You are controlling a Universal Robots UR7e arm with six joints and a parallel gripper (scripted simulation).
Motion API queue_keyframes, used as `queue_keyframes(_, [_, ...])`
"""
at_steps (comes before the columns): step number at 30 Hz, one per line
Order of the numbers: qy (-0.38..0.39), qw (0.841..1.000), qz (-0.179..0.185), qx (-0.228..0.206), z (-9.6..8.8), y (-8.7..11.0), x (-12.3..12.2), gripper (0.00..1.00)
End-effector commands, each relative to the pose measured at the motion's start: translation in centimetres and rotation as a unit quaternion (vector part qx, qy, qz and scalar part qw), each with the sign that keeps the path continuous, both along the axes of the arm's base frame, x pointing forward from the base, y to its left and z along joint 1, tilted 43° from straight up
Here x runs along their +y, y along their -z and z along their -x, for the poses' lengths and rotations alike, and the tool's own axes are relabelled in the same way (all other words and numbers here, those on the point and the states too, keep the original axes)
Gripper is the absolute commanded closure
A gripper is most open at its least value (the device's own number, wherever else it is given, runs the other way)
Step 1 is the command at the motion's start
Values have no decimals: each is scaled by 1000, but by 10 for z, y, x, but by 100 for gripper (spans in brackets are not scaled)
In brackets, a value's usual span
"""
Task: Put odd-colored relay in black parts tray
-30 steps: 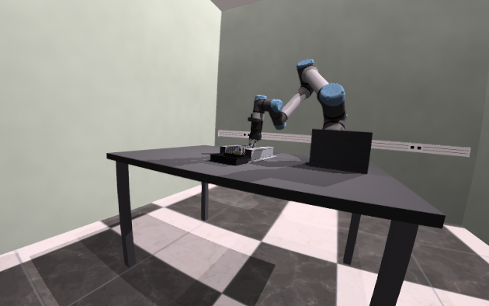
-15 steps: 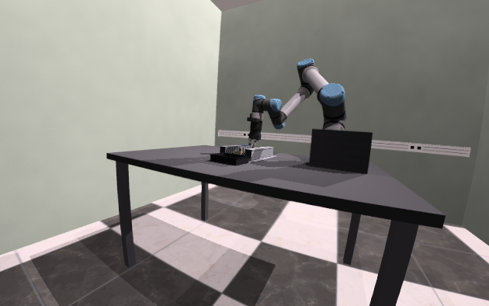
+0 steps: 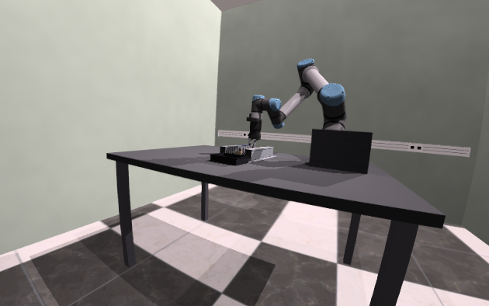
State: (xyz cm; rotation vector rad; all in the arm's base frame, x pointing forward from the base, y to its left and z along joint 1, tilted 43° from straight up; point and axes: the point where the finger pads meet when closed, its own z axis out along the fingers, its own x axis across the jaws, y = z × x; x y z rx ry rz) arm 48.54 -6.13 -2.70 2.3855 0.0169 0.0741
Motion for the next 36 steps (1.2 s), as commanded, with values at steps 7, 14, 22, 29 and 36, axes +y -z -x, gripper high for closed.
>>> queue_keyframes(7, [7,1000,0,8,-1,0,0,100])
queue_keyframes(14, [9,1000,0,10,-1,0,0,100])
queue_keyframes(22, [15,1000,0,16,-2,-1,0,100])
queue_keyframes(29, [17,1000,0,18,-2,-1,0,100])
queue_keyframes(36, [21,1000,0,23,-2,-1,1,100])
